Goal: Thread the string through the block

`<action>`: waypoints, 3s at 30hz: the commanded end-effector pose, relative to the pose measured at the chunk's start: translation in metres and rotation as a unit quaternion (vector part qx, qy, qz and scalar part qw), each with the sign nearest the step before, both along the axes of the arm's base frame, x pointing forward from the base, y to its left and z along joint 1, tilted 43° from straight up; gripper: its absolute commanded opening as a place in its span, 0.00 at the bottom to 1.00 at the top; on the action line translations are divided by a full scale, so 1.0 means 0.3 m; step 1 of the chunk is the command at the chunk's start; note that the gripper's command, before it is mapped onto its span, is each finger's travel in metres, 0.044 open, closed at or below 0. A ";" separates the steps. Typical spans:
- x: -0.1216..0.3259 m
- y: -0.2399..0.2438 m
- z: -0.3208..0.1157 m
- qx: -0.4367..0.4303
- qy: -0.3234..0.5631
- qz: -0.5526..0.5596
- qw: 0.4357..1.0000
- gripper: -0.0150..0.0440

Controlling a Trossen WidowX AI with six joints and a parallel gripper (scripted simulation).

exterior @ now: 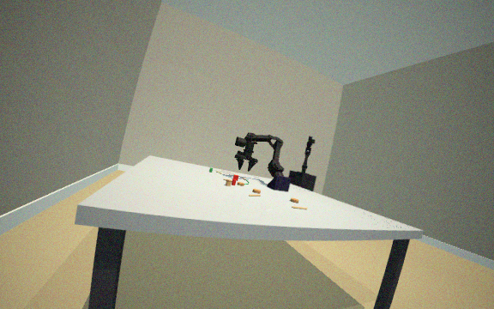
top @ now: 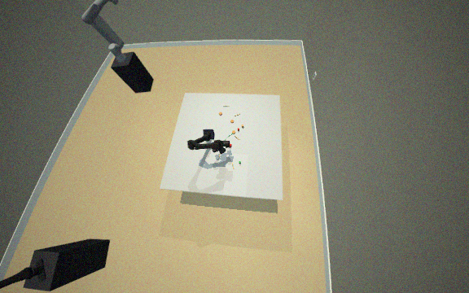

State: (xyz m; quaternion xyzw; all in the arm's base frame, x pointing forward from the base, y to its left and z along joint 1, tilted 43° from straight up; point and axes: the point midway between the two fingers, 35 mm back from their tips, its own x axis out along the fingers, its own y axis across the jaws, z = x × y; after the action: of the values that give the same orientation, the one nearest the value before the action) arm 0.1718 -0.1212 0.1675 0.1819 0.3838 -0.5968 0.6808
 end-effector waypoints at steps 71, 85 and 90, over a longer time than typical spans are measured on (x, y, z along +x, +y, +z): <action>-0.105 -0.156 -0.141 -0.011 -0.160 -0.185 0.970 0.46; -0.103 -0.159 -0.136 -0.013 -0.161 -0.187 0.969 0.33; -0.103 -0.159 -0.136 -0.013 -0.161 -0.187 0.969 0.25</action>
State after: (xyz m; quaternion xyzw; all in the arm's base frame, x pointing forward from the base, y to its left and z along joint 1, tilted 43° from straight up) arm 0.1407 -0.1688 0.1267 0.3347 0.2208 -0.6814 0.6123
